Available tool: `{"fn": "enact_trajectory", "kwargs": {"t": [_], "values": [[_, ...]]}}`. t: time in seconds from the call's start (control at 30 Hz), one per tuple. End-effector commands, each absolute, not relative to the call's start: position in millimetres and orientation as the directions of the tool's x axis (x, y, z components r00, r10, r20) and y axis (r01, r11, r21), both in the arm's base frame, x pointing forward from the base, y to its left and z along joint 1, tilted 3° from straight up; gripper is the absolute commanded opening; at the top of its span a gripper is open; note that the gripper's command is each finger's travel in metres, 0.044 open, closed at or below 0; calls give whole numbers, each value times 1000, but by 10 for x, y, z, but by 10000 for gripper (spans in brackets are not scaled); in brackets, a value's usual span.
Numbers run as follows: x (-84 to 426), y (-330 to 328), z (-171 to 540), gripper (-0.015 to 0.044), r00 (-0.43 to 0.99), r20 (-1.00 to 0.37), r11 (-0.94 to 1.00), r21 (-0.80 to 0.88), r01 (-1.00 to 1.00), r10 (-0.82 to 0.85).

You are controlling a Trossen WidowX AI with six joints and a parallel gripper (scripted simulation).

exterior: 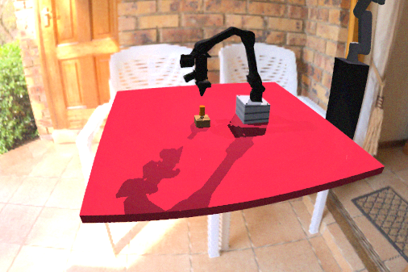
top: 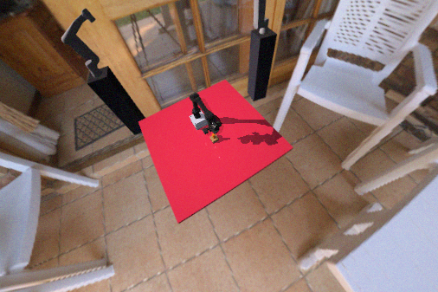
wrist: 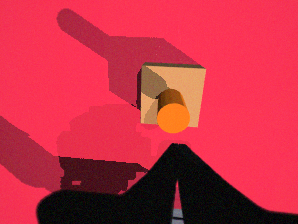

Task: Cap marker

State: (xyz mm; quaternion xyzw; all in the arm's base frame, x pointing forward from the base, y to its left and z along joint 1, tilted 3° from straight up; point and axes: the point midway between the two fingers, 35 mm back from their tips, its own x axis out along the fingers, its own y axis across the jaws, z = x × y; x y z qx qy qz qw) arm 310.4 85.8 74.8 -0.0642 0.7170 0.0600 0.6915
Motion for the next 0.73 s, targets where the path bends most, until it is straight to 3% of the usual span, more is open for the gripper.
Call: {"fn": "enact_trajectory", "kwargs": {"t": [0.0, 0.13, 0.7], "values": [[3102, 856, 1092, 0, -15, -1000, 985, -1, -175, -3], [3102, 856, 1092, 0, -15, -1000, 985, -1, -175, -3], [3102, 856, 1092, 440, -15, -1000, 985, -1, -175, -3]]}}
